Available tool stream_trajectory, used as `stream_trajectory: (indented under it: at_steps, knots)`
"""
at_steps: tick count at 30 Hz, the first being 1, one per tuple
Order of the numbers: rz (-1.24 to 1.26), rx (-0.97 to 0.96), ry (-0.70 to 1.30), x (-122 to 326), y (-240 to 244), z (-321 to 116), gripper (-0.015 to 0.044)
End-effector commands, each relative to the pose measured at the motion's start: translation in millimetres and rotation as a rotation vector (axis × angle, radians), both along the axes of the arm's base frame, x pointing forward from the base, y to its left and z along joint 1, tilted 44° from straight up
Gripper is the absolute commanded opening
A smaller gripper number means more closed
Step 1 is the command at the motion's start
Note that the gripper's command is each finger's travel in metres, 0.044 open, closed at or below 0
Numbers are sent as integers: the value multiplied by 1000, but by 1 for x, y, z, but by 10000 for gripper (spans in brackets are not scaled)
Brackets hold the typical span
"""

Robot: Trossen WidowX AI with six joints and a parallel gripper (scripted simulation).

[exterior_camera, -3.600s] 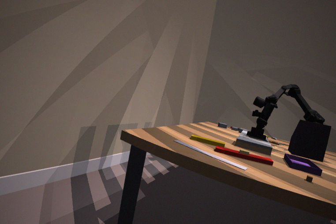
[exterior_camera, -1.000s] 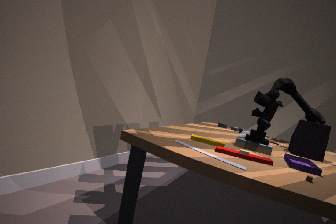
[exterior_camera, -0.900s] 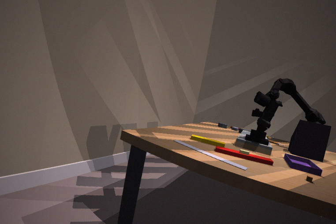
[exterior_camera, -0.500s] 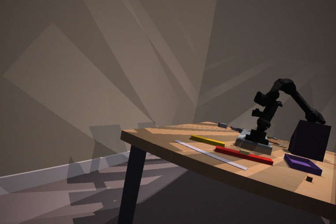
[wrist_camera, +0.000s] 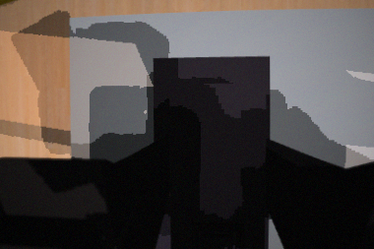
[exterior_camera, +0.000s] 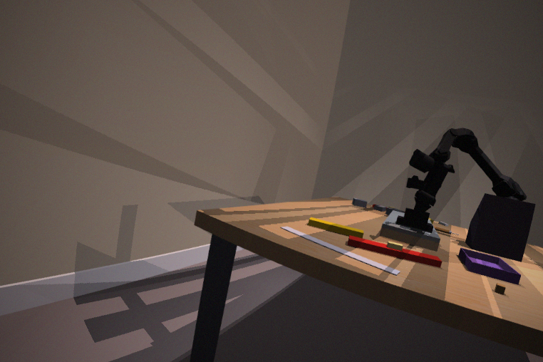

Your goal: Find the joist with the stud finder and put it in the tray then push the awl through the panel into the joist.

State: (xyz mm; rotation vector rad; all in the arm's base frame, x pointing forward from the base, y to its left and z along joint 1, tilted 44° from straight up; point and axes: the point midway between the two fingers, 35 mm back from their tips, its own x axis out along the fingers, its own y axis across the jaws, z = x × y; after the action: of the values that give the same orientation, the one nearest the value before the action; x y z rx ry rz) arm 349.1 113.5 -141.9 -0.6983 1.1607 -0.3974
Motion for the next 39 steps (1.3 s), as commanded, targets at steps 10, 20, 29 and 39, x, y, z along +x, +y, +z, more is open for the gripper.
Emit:
stream_trajectory:
  at_steps: [10,20,29,39]
  knots:
    - [-1,-10,1,1,-30,26,0]
    - [-1,-11,1,3,-50,45,0]
    - [-1,-13,2,5,-68,62,0]
    - [-1,-15,2,7,-87,80,0]
